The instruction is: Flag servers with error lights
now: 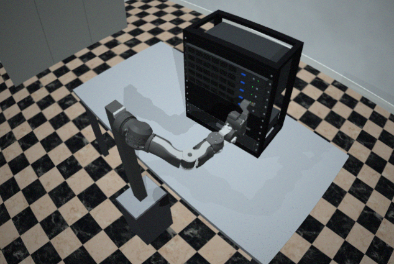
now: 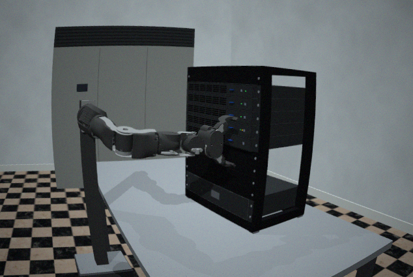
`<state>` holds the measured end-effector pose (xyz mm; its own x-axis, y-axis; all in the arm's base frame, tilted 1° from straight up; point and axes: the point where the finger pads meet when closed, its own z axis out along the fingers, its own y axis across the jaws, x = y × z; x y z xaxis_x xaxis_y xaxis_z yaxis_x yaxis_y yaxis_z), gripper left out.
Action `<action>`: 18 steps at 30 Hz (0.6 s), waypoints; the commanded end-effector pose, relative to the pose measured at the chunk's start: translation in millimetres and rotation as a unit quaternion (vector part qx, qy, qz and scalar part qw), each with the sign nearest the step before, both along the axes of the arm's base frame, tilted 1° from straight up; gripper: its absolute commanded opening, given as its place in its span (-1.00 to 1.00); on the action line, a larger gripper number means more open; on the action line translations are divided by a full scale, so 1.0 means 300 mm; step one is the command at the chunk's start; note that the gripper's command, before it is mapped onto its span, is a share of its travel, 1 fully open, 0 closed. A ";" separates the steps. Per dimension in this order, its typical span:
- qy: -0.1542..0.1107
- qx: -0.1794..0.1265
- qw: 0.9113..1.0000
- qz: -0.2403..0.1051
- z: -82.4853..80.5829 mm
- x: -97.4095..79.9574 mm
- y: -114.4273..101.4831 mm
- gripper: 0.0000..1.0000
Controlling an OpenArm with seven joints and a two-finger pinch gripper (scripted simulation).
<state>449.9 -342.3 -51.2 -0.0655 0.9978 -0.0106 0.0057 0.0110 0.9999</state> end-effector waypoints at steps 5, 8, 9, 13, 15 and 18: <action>-0.010 -0.001 1.000 0.000 0.100 -0.001 -0.004 1.00; -0.007 0.000 1.000 0.001 0.162 0.000 -0.002 1.00; -0.007 0.000 1.000 0.001 0.162 0.000 -0.002 1.00; -0.007 0.000 1.000 0.001 0.182 0.000 -0.002 1.00; -0.007 0.000 1.000 0.001 0.182 0.000 -0.002 1.00; -0.007 0.000 1.000 0.001 0.182 0.000 -0.002 1.00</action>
